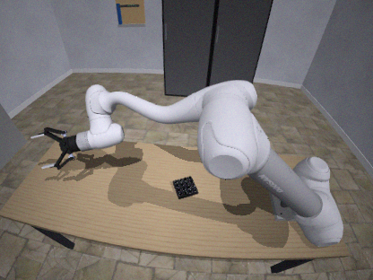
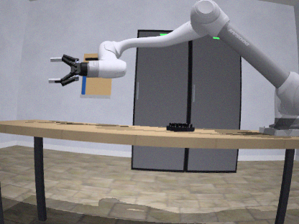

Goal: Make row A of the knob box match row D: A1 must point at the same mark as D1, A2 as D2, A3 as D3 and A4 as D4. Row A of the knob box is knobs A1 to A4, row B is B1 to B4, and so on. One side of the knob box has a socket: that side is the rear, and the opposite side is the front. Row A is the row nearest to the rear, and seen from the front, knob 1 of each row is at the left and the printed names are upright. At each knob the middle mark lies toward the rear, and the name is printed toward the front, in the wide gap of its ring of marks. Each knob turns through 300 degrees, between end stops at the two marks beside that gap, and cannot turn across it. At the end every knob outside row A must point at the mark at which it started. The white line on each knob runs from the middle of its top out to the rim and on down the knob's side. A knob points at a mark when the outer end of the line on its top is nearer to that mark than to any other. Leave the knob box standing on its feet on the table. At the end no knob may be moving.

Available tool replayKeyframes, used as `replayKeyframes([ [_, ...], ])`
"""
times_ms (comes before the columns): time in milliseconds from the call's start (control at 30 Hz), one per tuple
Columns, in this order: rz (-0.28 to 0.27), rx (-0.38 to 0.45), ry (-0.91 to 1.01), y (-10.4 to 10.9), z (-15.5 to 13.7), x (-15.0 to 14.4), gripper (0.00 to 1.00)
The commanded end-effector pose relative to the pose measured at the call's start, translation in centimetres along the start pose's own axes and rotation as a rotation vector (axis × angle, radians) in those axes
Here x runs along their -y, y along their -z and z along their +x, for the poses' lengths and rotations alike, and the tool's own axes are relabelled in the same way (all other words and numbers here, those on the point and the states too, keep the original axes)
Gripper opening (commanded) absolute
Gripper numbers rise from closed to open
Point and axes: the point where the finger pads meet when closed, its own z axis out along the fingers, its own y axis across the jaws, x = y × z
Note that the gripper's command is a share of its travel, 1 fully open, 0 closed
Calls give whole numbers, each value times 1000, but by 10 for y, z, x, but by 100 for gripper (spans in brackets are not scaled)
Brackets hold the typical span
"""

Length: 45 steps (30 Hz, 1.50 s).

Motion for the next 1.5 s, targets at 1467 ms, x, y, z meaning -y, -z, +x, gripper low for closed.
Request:
replayKeyframes([
  [1467, -443, 183, 648, 146, -70, -122, 100],
])
